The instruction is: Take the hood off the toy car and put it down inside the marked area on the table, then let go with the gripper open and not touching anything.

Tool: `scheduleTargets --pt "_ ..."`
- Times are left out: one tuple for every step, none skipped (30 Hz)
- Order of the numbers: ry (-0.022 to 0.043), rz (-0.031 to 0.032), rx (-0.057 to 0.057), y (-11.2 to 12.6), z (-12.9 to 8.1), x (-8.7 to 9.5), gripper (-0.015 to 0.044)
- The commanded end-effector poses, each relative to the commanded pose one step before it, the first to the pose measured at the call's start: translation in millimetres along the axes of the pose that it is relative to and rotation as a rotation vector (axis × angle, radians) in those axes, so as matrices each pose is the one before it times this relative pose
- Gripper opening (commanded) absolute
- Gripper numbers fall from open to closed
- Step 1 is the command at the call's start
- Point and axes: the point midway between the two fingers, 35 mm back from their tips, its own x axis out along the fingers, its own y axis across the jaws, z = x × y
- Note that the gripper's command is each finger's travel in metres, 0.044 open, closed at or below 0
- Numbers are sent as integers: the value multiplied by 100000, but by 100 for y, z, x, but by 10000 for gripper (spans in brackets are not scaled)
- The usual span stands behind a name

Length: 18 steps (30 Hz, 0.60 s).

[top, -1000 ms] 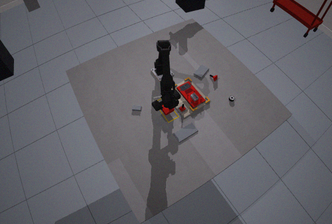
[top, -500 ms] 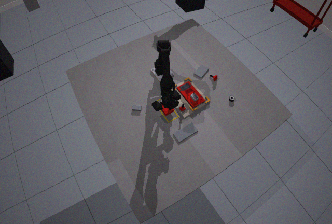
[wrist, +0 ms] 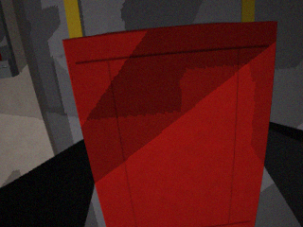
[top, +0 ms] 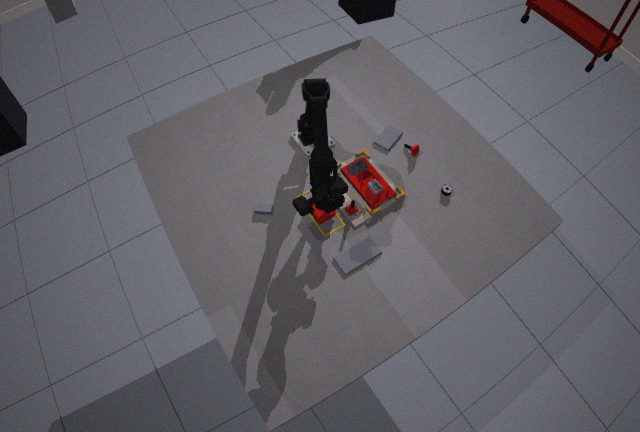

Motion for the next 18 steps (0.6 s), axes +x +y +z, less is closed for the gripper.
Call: scheduleTargets --pt "273 470 524 109 -128 341 0" --pt "0 0 0 0 -1 49 0" --pt "0 0 0 0 -1 49 0" --pt "0 0 0 0 -1 49 0" --pt "0 0 0 0 -1 49 0" --pt "0 0 0 0 -1 49 0" --pt "0 0 0 0 -1 49 0" --pt "0 0 0 0 -1 49 0" --pt "0 0 0 0 -1 49 0" --pt "0 0 0 0 -2 49 0" --pt "0 0 0 0 -2 49 0" --pt "0 0 0 0 -2 49 0" --pt "0 0 0 0 -1 40 0" --pt "-274 -471 -608 -110 134 -284 26" --pt "0 0 0 0 0 0 53" --pt "0 0 0 0 0 0 79" --pt "0 0 0 0 0 0 105" --pt "0 0 0 0 0 0 131"
